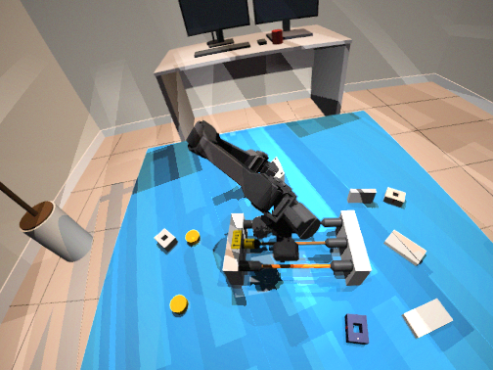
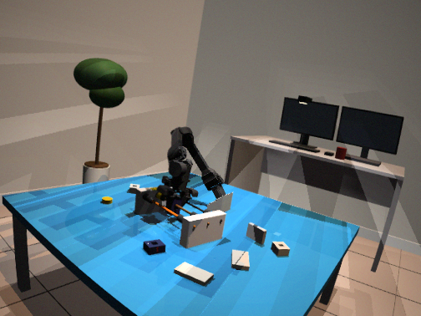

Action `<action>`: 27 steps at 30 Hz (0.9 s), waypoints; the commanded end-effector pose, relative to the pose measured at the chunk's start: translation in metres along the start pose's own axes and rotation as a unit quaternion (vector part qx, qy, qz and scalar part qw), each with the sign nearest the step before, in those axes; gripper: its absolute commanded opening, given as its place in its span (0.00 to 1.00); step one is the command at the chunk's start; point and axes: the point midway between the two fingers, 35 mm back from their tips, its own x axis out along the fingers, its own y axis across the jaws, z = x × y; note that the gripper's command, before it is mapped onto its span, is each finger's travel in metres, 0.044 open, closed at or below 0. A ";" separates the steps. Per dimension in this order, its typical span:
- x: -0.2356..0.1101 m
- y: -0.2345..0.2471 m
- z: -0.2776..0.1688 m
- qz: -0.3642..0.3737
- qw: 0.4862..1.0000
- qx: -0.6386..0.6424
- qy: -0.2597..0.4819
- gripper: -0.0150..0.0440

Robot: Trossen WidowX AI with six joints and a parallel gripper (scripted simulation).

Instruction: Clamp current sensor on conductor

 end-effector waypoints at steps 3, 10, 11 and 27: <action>0.000 0.001 0.000 -0.012 1.000 0.003 0.002 0.25; 0.004 0.000 0.000 -0.011 1.000 0.002 0.001 0.25; 0.005 0.000 0.000 -0.011 1.000 0.002 0.001 0.25; 0.000 0.001 -0.001 -0.009 1.000 0.001 0.000 0.71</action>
